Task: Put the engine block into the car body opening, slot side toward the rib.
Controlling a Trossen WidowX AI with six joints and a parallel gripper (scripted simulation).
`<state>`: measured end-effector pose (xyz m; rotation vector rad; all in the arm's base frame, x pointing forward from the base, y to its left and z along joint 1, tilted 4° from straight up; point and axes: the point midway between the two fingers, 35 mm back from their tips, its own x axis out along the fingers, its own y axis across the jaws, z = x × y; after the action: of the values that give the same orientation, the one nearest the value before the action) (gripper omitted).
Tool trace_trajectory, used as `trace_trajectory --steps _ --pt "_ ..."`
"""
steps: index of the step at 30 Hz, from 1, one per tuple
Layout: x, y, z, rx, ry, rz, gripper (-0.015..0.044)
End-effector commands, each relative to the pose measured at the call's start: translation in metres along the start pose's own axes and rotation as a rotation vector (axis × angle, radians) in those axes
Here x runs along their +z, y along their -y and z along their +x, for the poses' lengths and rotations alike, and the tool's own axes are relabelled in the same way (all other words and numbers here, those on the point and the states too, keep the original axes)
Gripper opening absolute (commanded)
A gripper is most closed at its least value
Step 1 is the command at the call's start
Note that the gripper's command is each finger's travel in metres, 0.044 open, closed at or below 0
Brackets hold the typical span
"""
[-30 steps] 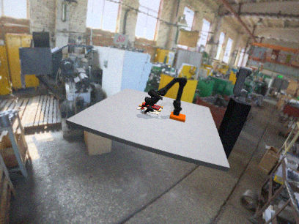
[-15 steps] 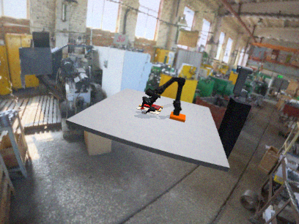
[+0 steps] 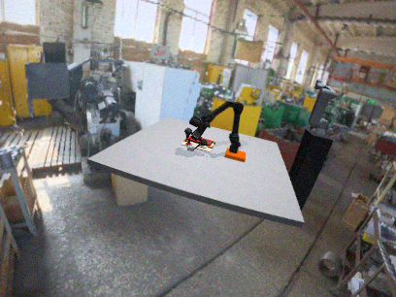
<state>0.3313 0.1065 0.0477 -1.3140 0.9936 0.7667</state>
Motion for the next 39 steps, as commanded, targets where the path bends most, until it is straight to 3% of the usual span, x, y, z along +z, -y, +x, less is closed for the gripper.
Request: trace_trajectory --steps 1,39 --pt "0.001 0.003 -0.001 0.020 0.002 -0.102 0.0440" --pt "-0.003 0.012 -0.013 0.289 0.197 -1.352 0.0440"
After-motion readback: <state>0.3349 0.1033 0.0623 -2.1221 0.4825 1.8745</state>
